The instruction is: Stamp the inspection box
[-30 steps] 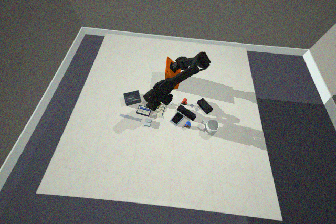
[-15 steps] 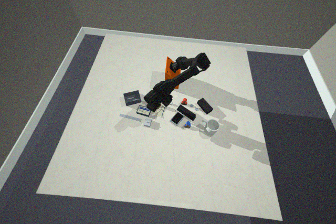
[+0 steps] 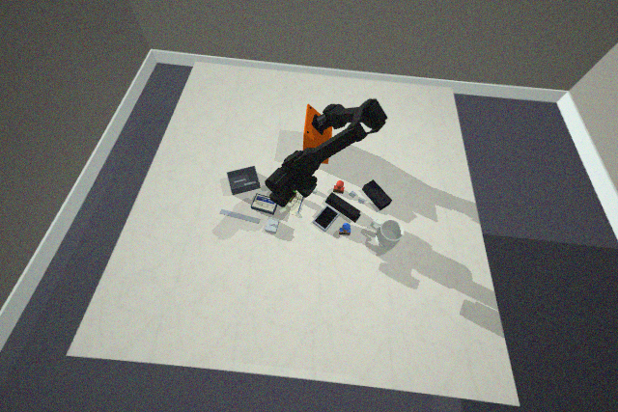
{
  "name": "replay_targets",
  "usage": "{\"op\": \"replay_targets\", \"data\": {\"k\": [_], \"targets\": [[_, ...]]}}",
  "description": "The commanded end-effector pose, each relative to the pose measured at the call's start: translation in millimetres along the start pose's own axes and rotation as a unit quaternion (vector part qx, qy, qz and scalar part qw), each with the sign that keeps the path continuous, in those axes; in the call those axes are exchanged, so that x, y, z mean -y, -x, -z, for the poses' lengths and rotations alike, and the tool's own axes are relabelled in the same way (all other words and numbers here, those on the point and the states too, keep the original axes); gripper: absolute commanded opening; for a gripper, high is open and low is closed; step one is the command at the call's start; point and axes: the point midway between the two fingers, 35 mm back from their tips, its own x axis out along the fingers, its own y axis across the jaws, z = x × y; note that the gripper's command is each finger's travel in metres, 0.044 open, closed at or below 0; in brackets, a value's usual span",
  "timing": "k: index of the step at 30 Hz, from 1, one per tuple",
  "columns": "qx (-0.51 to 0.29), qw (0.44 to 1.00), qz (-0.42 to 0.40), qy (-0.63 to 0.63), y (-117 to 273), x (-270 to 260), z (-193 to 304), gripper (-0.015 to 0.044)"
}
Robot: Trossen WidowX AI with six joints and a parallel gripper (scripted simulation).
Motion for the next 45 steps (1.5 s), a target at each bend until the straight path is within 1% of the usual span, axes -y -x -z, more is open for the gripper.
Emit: {"op": "replay_targets", "data": {"k": [1,45], "targets": [[0.002,1.0,0.0,-0.002,-3,0,0,0.0],[0.006,1.0,-0.001,-0.002,-31,-3,-1,0.0]]}}
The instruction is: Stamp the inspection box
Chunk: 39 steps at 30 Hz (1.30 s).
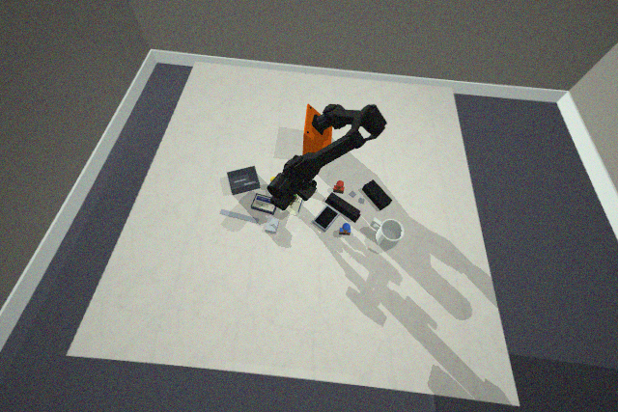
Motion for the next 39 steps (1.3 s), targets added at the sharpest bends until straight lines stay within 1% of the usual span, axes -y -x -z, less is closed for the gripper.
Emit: {"op": "replay_targets", "data": {"k": [1,39], "targets": [[0.002,1.0,0.0,-0.002,-1.5,-0.2,-0.5,0.0],[0.002,1.0,0.0,-0.002,-6.6,-0.4,-0.5,0.0]]}}
